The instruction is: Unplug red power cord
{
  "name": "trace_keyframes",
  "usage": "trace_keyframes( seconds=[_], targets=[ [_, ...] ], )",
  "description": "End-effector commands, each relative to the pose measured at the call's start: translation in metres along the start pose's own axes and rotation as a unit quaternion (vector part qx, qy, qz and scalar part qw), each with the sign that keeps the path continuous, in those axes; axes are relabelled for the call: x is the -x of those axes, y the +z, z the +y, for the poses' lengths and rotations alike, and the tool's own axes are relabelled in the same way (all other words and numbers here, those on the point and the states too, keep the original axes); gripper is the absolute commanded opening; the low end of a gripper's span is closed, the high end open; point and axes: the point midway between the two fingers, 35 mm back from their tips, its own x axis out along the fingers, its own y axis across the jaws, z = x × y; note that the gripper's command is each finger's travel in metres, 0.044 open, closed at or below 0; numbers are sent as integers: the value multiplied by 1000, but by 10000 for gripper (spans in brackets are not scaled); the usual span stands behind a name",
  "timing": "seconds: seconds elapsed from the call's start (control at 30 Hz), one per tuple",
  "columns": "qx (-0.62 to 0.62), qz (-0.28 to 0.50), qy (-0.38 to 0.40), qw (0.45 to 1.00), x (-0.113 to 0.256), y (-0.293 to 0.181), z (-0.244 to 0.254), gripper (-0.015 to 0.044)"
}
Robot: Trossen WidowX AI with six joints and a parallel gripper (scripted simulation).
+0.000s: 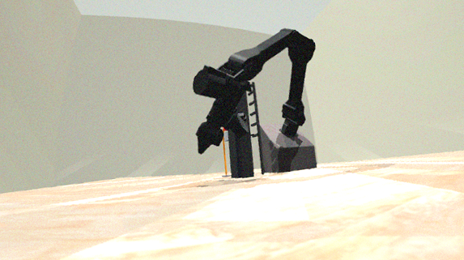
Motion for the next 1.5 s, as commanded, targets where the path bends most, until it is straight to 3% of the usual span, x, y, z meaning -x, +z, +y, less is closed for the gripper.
trace_keyframes(
  seconds=[0.0, 0.27, 0.5, 0.77, 0.9, 1.0, 1.07, 1.27, 1.47],
  targets=[
    [-3, 1, -1, 1000, 0, -1, 1, 374],
    [-207, 33, -22, 978, 8, -44, 27, 164],
    [-446, 18, -42, 894, 6, -63, 48, 160],
    [-702, -28, -44, 710, 2, -76, 75, 160],
    [-835, -82, 27, 544, -13, -63, 106, 160],
    [-920, -103, 91, 367, -23, -54, 147, 160],
    [-947, -109, 124, 277, -27, -49, 165, 160],
    [-970, -115, 212, 9, -33, -30, 210, 160],
    [-889, -112, 320, -307, -29, -1, 247, 160]
  ],
)
